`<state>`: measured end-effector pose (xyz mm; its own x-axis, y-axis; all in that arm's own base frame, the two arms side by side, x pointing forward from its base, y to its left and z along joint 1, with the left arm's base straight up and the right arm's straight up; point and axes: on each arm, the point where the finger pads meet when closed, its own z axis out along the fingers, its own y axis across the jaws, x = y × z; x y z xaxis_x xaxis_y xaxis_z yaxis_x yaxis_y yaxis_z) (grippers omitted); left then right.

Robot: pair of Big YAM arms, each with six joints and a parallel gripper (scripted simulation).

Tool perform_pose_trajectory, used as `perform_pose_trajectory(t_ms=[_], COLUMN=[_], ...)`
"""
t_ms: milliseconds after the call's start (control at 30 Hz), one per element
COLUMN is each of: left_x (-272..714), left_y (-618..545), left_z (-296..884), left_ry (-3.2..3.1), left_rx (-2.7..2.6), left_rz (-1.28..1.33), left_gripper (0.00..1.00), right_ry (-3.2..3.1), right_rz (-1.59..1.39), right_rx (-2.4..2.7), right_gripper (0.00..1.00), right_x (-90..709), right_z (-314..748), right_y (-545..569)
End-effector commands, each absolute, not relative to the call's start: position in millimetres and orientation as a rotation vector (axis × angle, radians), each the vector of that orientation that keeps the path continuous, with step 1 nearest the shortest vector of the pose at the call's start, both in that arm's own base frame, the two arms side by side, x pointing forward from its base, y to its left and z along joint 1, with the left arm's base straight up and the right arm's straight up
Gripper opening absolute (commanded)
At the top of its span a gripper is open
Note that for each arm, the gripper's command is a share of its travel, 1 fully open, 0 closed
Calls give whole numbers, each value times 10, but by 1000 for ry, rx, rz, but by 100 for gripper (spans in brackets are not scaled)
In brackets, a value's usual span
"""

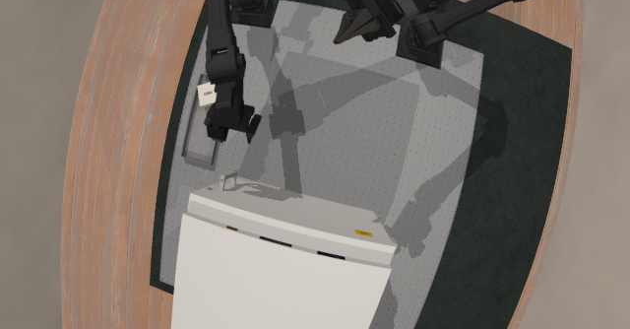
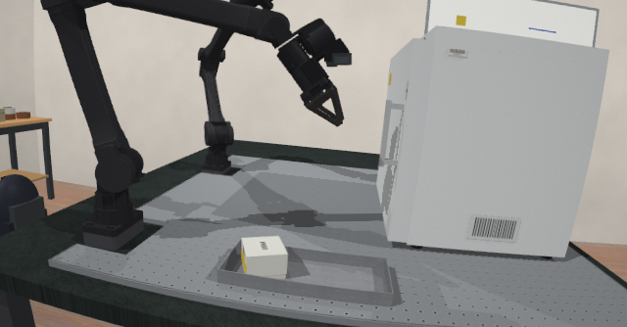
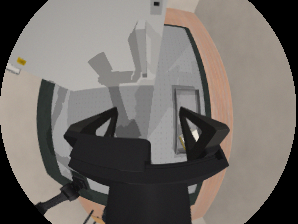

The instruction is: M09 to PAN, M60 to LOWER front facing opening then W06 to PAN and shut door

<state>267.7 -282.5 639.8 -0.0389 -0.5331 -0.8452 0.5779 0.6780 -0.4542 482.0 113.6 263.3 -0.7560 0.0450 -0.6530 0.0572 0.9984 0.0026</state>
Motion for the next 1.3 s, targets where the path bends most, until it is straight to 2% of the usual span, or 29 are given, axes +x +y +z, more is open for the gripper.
perform_pose_trajectory(t_ms=[0, 33, 300, 533, 733, 1200, 1267], left_x=[2660, 2553, 2453, 2493, 2224, 1968, 2049], left_y=[-2702, -2535, -2310, -2315, -1925, -1533, -1627], left_z=[6571, 6980, 7198, 7060, 7599, 7950, 7720], left_ry=[1258, 1198, 1227, 1198, 1028, 997, 983], left_rx=[37, 10, 15, 34, -5, -4, 11], left_rz=[-886, -915, -914, -883, -909, -903, -877], left_gripper=[0, 0, 0, 0, 0, 0, 0], right_ry=[2396, 2396, 2426, 2386, 2371, 2371, 2371], right_rz=[-8, -10, -22, -10, -4, -6, -6], right_rx=[94, 89, 73, 82, 83, 83, 83], right_gripper=[100, 100, 100, 100, 100, 100, 100], right_x=[5190, 5268, 5145, 5404, 5520, 5692, 5722], right_z=[2995, 3005, 2842, 2956, 2979, 2880, 2866], right_y=[1172, 1189, 1189, 1209, 1212, 1204, 1202])
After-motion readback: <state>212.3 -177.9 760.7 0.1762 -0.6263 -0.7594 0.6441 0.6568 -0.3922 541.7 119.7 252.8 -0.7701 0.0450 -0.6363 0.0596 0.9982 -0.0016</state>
